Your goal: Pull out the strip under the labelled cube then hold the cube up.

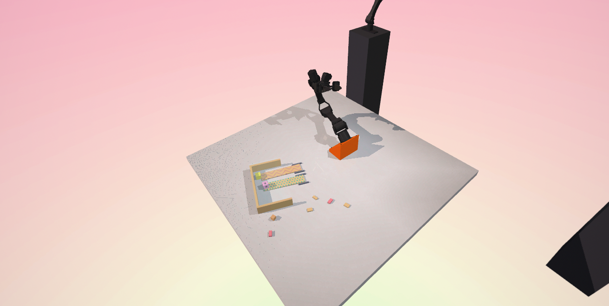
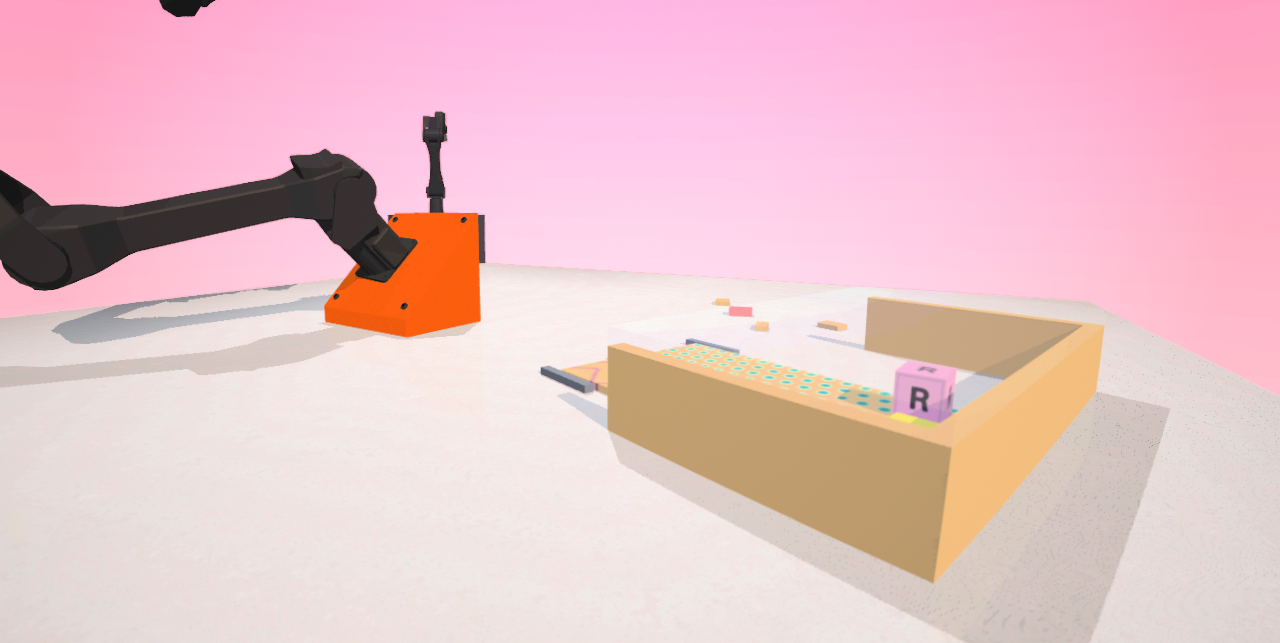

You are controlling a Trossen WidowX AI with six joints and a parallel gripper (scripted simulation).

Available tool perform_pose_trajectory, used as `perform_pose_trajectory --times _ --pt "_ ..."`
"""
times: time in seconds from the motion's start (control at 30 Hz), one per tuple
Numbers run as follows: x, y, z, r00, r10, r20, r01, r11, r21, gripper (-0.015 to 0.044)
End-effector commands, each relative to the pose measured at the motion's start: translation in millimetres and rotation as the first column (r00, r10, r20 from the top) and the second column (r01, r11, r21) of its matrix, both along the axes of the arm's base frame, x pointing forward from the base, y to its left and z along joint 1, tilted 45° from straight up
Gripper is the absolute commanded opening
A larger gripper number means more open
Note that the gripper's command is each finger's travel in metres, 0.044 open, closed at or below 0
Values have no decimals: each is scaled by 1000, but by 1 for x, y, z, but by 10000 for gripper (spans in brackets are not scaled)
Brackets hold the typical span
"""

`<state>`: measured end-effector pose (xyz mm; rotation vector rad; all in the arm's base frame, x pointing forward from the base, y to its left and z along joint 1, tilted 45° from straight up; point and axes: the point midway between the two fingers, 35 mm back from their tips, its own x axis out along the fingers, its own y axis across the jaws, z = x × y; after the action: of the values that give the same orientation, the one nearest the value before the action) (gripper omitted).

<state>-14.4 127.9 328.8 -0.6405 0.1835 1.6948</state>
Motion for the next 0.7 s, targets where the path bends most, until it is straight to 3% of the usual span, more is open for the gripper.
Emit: perform_pose_trajectory --times 0.0,0.13,0.33,0.5,0.67 --pt "1 1 0 1000 -5 0 5 1000 -2 400" --pt "27 24 -9 993 -118 14 118 992 -42 400" --pt "108 75 -44 895 -437 90 446 885 -132 400" --pt "183 96 -81 714 -671 201 699 701 -142 400" --pt "250 90 -126 458 -831 316 888 447 -110 400"
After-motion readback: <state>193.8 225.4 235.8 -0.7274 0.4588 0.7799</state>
